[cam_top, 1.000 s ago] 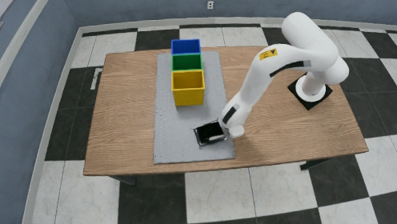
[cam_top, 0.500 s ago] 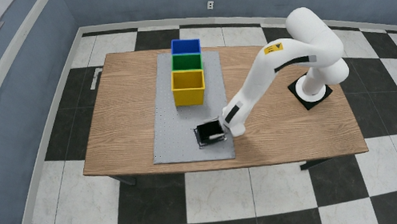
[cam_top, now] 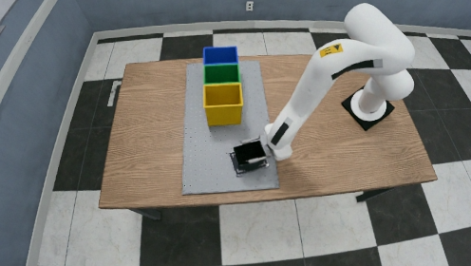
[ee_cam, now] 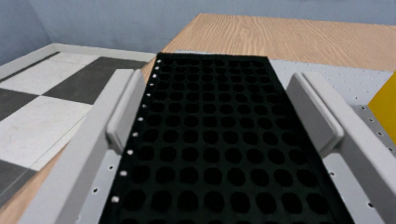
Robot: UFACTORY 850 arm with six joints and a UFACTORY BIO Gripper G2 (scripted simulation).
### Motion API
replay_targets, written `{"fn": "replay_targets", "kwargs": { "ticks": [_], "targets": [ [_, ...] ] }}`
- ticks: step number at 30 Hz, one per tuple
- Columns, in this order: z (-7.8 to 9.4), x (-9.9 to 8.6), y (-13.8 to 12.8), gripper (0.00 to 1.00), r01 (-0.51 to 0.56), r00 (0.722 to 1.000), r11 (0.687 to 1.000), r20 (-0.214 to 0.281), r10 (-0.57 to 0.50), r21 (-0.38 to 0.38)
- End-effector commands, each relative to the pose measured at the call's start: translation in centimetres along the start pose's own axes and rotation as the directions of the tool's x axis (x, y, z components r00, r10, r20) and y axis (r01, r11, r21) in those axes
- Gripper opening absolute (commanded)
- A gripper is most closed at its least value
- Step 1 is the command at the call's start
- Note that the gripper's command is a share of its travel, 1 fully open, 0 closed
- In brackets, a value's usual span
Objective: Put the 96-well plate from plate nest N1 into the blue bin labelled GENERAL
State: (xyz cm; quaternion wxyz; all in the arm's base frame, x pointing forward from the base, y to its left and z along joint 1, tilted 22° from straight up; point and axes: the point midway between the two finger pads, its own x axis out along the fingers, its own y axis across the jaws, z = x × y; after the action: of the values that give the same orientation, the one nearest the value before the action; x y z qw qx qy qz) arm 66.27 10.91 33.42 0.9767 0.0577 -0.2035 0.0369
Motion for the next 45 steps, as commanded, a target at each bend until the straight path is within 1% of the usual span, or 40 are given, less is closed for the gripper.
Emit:
{"fn": "replay_targets", "kwargs": {
  "ticks": [1,14,16,31,33,45],
  "targets": [
    [0.7,0.1,0.0,0.0,0.003,0.999,1.0,-0.04,-0.004,-0.018],
    [2.9,0.2,0.1,0.0,0.003,0.999,1.0,-0.04,-0.004,-0.018],
    [2.9,0.2,0.1,0.0,0.003,0.999,1.0,-0.04,-0.004,-0.018],
    [5.4,0.3,0.1,0.0,0.003,0.999,1.0,-0.04,-0.004,-0.018],
    [5.4,0.3,0.1,0.0,0.003,0.999,1.0,-0.04,-0.004,-0.018],
    [7.4,0.4,0.2,0.0,0.003,0.999,1.0,-0.04,-0.004,-0.018]
  ]
}}
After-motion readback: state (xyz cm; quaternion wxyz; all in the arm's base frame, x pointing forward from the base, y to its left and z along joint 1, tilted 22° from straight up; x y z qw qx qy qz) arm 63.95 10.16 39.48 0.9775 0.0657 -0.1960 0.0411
